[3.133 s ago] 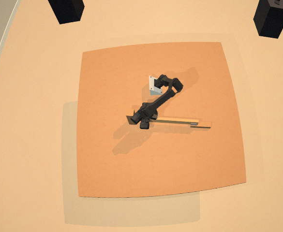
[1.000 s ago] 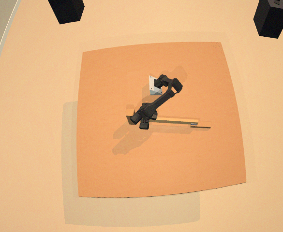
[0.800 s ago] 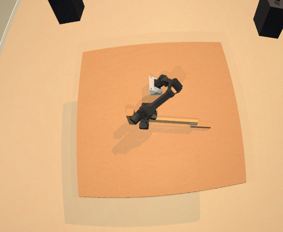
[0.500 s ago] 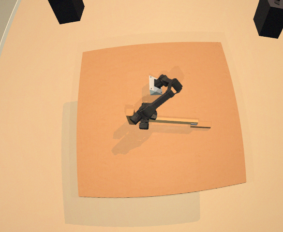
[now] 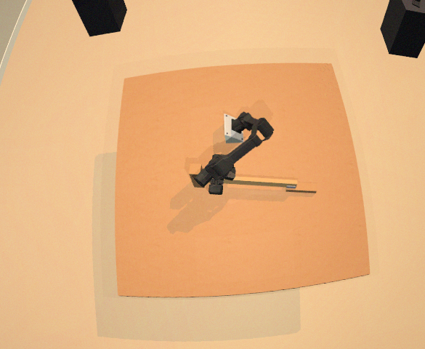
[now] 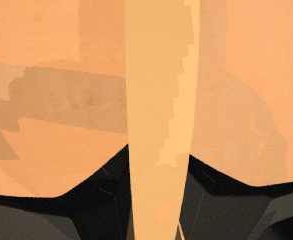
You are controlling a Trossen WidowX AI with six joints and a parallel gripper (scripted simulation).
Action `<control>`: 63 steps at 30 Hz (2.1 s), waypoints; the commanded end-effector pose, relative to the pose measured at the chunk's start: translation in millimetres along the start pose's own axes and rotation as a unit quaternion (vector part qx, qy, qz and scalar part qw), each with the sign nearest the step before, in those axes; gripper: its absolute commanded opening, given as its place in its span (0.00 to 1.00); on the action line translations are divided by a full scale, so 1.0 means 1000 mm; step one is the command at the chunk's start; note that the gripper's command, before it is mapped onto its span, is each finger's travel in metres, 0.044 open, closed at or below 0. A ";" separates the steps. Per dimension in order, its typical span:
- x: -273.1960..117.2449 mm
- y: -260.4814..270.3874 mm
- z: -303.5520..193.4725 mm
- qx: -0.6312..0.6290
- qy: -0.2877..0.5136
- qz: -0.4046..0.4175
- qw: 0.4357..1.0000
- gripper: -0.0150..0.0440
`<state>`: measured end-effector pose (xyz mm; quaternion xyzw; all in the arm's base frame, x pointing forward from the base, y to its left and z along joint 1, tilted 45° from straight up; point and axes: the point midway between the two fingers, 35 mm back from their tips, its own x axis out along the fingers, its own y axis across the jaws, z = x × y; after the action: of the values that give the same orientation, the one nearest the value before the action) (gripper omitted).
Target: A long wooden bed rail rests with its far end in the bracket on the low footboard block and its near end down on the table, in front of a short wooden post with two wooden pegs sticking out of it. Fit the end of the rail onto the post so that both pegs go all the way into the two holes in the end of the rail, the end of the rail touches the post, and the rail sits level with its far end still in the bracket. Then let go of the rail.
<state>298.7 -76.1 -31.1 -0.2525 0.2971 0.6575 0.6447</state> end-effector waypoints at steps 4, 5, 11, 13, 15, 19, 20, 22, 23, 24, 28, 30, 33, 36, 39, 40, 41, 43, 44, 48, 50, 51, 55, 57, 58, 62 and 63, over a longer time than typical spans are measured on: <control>-0.005 -0.002 -0.005 -0.001 0.005 -0.006 1.000 0.25; -0.005 -0.002 -0.005 -0.001 0.005 -0.006 1.000 0.25; -0.004 -0.002 -0.007 -0.001 0.005 -0.006 1.000 0.25; -0.004 -0.002 -0.007 -0.001 0.005 -0.006 1.000 0.25; -0.004 -0.002 -0.008 -0.001 0.005 -0.006 1.000 0.25; -0.003 -0.002 -0.009 -0.001 0.005 -0.006 1.000 0.25; -0.003 -0.002 -0.009 -0.001 0.005 -0.006 1.000 0.25; -0.003 -0.002 -0.010 -0.001 0.005 -0.006 1.000 0.25; -0.003 -0.002 -0.010 -0.001 0.005 -0.006 1.000 0.25; -0.003 -0.002 -0.010 -0.001 0.005 -0.006 1.000 0.25; -0.003 -0.002 -0.011 -0.001 0.005 -0.006 1.000 0.25; -0.003 -0.002 -0.012 -0.001 0.005 -0.006 1.000 0.25; 0.000 0.000 -0.009 0.001 0.000 -0.002 1.000 0.30; 0.000 0.000 -0.009 0.001 0.000 -0.002 1.000 0.43; 0.000 0.000 -0.009 0.001 0.000 -0.002 1.000 0.57; 0.000 0.000 -0.009 0.001 0.000 -0.002 1.000 0.61; 0.000 0.000 -0.009 0.001 0.000 -0.002 1.000 0.65; 0.000 0.000 -0.009 0.001 0.000 -0.002 1.000 0.74; 0.000 0.000 -0.009 0.001 0.000 -0.002 1.000 0.79; 0.000 0.000 -0.009 0.001 0.000 -0.002 1.000 0.97; 0.000 0.000 -0.009 0.001 0.000 -0.002 1.000 1.00; 0.000 0.000 -0.009 0.001 0.000 -0.002 1.000 1.00; -0.015 0.000 0.006 0.000 0.003 -0.004 1.000 1.00; -0.027 0.001 0.019 -0.001 0.005 -0.006 1.000 1.00; -0.029 0.001 0.021 -0.001 0.005 -0.006 1.000 1.00; -0.029 0.001 0.021 -0.001 0.005 -0.006 1.000 1.00; -0.029 0.001 0.021 -0.001 0.005 -0.006 1.000 1.00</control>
<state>299.8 -81.5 2.8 -0.2601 0.2971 0.6527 0.6466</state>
